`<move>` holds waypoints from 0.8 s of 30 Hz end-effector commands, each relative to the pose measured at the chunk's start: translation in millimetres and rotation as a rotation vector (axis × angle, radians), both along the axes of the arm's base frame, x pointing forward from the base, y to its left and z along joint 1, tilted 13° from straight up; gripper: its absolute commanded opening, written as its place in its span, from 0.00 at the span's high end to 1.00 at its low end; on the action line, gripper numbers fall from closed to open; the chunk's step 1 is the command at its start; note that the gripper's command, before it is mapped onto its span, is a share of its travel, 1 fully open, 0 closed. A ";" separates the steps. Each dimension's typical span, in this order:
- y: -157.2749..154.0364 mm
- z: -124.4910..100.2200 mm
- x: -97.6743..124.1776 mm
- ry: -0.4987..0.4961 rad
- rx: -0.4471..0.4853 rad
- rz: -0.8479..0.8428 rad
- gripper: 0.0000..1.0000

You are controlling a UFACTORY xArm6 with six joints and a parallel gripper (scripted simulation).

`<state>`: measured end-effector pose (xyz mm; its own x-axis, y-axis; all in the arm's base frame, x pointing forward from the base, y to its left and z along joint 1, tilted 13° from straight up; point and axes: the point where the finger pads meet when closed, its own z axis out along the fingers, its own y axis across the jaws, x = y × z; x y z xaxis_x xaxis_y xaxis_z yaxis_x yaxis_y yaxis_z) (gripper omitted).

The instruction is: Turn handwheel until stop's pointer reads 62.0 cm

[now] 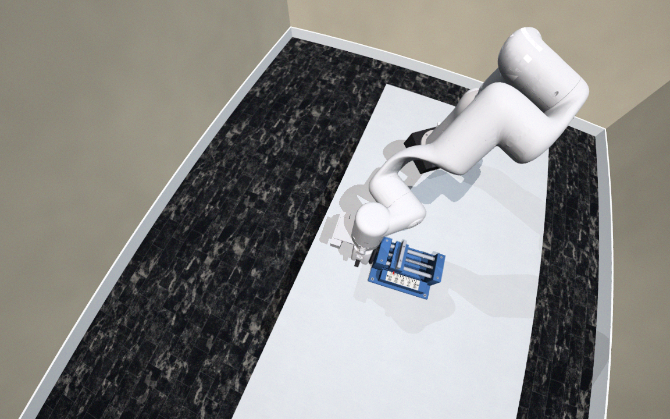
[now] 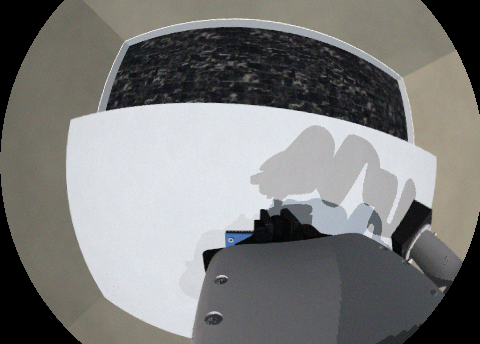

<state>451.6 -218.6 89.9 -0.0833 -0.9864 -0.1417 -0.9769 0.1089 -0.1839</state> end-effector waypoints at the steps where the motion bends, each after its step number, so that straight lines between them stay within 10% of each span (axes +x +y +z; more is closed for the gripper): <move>1: -0.5 2.3 -2.1 -0.001 -0.001 -0.001 0.94; 24: 0.1 7.0 -17.2 -0.001 -0.001 -0.001 0.94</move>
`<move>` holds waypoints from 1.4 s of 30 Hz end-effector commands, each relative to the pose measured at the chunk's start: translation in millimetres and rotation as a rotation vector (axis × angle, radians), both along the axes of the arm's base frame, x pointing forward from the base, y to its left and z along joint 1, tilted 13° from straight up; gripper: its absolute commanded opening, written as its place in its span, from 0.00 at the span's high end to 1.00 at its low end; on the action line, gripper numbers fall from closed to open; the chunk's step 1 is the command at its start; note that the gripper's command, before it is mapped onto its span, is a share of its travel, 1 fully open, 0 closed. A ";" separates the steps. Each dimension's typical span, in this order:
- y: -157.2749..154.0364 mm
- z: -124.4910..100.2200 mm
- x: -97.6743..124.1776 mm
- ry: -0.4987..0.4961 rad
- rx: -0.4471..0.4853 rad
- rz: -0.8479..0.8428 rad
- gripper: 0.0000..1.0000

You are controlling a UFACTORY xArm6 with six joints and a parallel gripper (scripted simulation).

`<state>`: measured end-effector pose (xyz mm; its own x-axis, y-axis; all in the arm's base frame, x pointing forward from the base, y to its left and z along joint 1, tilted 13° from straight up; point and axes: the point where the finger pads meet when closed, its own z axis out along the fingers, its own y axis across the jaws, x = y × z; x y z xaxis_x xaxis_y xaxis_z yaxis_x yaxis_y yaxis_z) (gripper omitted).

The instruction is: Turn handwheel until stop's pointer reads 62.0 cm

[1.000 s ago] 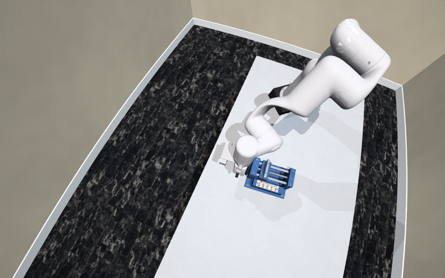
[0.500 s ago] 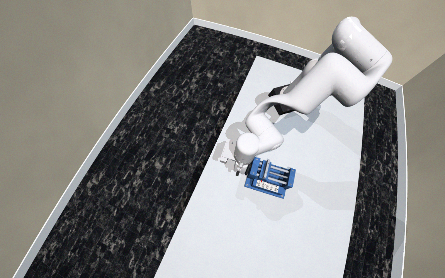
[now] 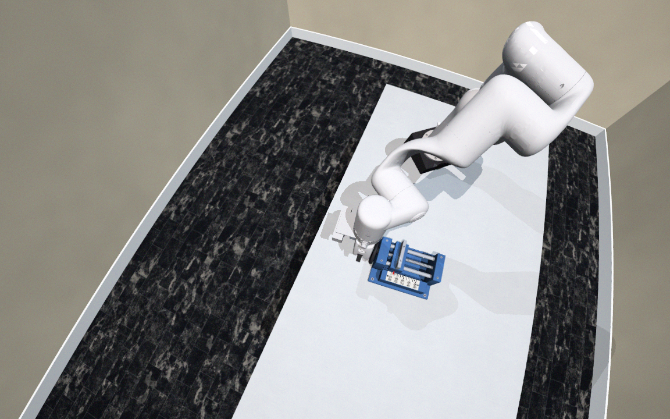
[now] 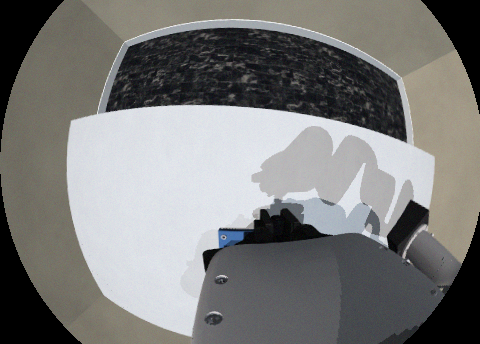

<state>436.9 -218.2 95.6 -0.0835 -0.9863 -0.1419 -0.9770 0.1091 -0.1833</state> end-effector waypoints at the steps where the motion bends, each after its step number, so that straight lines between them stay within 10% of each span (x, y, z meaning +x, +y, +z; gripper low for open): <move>1: -0.3 1.3 -3.3 -0.002 -0.001 0.000 0.94; 42: 4.7 -15.7 -32.6 -0.002 -0.001 0.000 0.94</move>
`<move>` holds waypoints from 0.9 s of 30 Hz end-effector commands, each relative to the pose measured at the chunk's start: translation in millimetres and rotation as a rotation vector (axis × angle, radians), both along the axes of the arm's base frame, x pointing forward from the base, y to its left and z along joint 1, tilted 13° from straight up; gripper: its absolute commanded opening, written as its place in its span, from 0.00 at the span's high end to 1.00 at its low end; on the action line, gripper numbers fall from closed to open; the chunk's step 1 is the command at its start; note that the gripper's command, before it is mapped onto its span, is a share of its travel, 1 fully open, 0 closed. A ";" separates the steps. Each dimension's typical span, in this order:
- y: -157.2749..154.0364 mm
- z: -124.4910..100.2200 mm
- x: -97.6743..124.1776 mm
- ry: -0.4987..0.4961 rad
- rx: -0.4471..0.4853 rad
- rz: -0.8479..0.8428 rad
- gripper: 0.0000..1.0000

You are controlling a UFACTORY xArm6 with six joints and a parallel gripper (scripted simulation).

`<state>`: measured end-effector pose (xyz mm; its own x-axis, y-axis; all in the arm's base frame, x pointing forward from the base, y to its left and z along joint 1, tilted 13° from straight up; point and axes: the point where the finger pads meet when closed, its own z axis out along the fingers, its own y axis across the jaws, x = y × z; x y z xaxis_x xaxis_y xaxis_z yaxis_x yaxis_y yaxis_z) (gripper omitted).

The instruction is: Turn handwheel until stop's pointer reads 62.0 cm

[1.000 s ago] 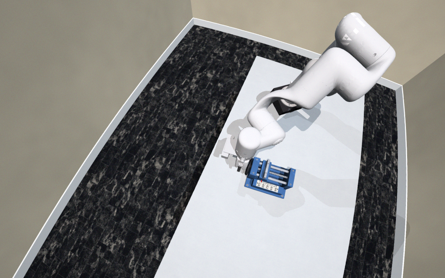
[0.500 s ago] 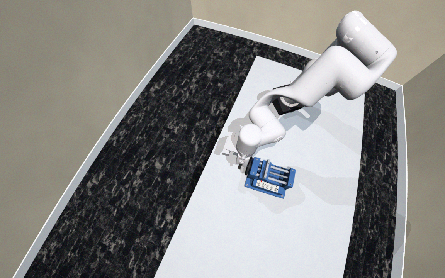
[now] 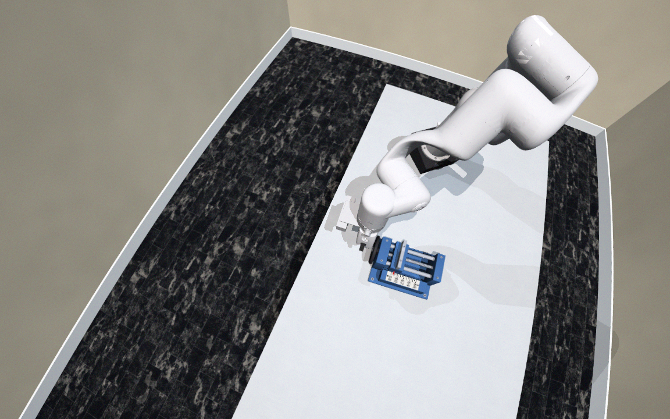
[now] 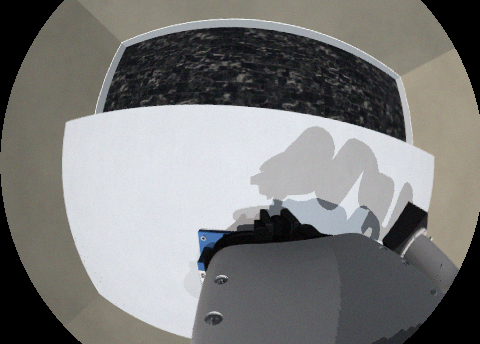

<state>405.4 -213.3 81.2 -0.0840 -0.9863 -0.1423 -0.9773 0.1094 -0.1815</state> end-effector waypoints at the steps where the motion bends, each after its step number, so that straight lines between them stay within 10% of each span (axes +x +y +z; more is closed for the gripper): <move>1: 0.0 -2.4 -1.7 -0.004 -0.002 0.000 0.94; 27: 4.3 -34.1 1.0 -0.003 -0.002 0.000 0.94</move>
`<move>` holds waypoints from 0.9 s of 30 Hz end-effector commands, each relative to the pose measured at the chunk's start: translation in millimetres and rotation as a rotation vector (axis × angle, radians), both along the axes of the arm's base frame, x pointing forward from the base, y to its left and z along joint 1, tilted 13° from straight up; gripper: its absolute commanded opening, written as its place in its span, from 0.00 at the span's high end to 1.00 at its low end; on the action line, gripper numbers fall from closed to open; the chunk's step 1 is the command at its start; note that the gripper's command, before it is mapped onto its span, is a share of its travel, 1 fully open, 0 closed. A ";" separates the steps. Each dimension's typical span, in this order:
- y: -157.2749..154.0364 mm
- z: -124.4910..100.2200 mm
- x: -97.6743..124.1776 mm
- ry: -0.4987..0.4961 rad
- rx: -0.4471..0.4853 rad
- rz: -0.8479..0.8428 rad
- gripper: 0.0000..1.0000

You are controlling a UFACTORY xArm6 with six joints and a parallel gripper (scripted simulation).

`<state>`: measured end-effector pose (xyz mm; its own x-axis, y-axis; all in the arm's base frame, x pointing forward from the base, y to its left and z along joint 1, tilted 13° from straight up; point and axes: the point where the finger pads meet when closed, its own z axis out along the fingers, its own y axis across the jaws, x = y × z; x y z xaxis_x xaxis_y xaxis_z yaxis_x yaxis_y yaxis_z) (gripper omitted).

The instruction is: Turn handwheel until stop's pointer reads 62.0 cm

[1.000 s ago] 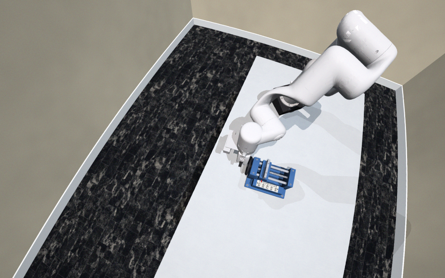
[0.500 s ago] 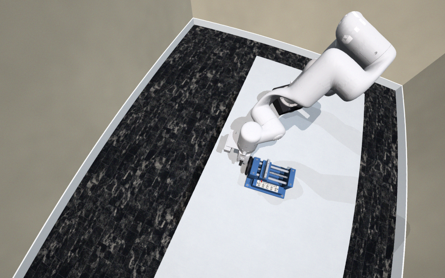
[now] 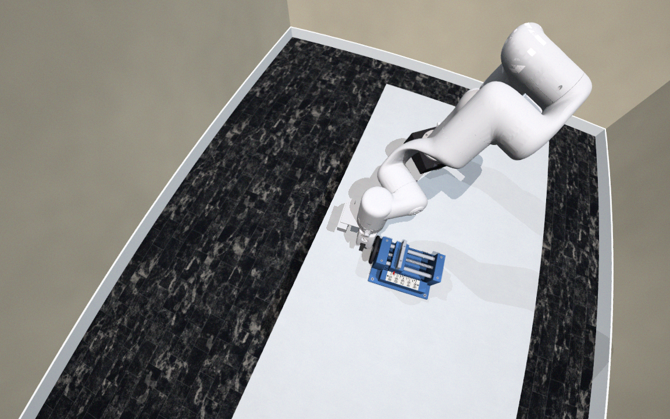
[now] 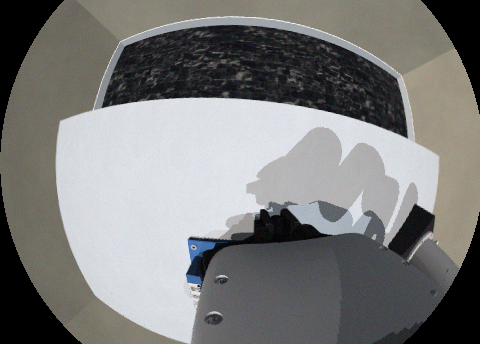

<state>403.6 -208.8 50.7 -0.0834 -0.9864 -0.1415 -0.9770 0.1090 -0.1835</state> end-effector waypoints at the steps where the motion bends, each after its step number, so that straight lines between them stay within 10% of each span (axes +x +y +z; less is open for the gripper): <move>1: -0.1 -4.8 3.5 -0.002 -0.001 -0.001 0.94; 27: -0.6 -17.8 31.0 -0.002 -0.001 -0.001 0.94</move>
